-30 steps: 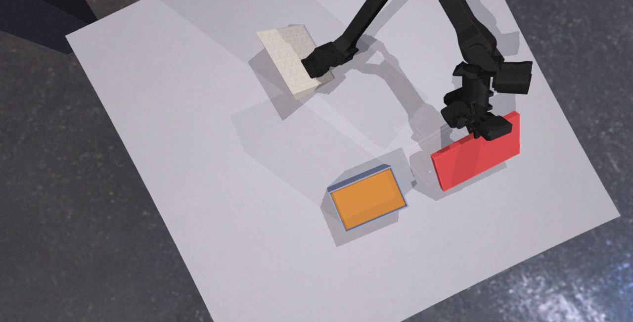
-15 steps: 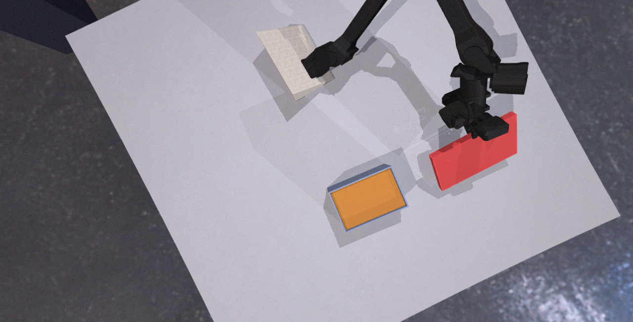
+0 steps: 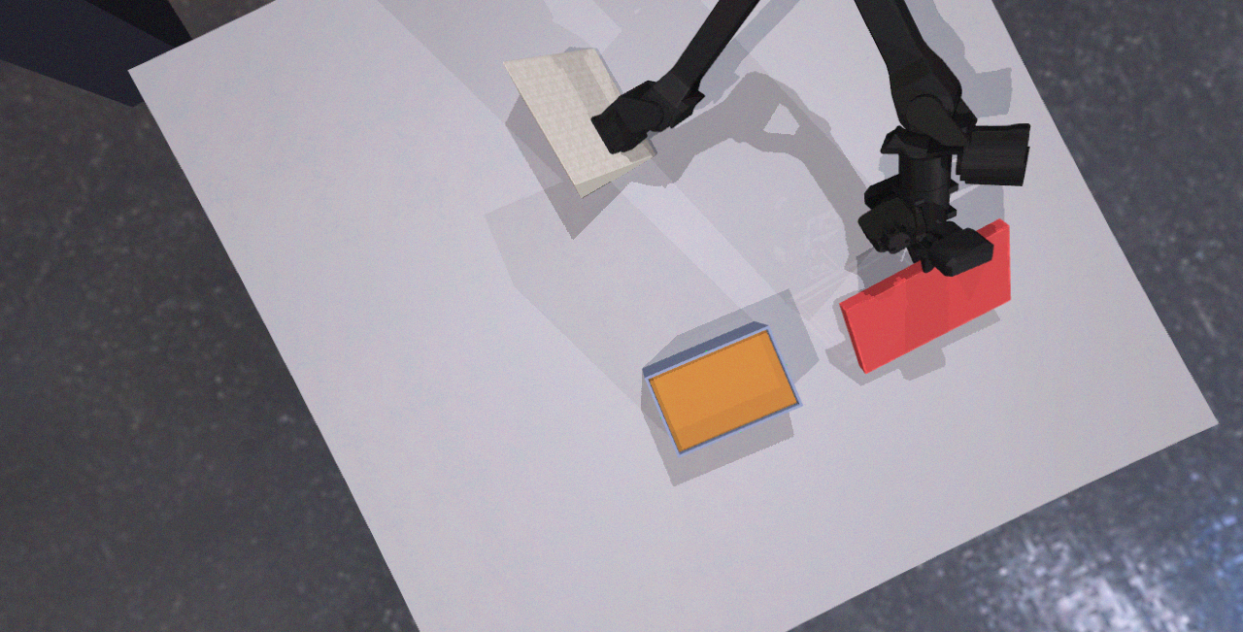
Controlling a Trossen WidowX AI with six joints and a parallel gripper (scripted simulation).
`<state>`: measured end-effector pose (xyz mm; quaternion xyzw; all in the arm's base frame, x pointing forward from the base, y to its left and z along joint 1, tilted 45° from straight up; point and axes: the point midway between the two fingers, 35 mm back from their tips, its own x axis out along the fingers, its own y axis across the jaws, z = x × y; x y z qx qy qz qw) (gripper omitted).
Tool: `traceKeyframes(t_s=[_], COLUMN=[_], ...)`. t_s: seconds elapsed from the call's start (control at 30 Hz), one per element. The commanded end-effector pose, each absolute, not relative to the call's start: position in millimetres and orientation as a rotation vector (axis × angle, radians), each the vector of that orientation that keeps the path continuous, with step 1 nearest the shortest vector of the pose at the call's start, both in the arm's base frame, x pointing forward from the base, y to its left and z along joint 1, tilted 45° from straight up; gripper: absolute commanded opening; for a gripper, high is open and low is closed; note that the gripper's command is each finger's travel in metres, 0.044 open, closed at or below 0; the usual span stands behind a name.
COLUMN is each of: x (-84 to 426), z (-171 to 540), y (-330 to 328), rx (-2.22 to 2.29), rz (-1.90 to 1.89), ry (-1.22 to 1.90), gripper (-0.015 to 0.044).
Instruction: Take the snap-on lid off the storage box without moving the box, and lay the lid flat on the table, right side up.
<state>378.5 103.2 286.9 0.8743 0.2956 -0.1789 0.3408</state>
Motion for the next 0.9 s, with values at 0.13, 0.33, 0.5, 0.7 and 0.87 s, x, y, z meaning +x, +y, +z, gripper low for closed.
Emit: traceKeyframes(t_s=[0.13,0.33,0.5,0.7,0.87], x=[380,380,380,380,380], z=[283,279,277,273,271], y=[105,108,111,115,117], rx=[2.281,2.281,2.281,2.281,2.281], rz=[-0.468,-0.467,-0.467,-0.467,-0.467], ry=[0.749,0.749,0.749,0.749,0.749], gripper=[0.0000,0.0000,0.0000,0.0000,0.0000])
